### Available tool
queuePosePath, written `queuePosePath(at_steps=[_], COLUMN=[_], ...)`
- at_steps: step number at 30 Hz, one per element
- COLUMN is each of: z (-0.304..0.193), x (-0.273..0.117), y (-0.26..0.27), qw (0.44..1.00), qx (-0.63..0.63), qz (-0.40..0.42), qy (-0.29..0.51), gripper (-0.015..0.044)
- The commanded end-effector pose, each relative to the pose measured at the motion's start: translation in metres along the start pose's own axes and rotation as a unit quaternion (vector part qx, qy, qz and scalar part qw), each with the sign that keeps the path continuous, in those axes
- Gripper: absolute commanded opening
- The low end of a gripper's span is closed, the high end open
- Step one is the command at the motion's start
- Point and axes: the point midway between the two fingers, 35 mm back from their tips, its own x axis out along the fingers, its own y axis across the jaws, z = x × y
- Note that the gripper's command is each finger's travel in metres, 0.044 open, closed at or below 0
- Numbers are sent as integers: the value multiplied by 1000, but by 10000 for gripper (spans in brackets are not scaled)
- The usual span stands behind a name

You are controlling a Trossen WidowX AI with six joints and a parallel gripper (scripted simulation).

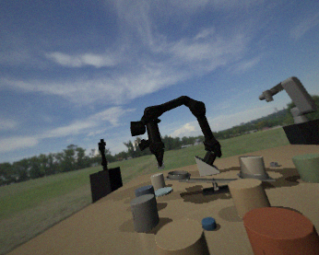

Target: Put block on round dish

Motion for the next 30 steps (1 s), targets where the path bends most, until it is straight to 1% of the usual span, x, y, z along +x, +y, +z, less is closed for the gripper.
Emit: queuePosePath(at_steps=[1, 7, 13, 21, 30], z=[9, 20, 20, 19, 19], x=[18, 43, 49, 85, 91], y=[-21, -51, -52, -52, -52], qw=[1000, 1000, 1000, 1000, 1000], qx=[-8, -19, -19, -19, -19], qz=[-5, -7, -7, -6, -6], qy=[3, 7, 7, 8, 8], gripper=[0, 0, 0, 0, 0])
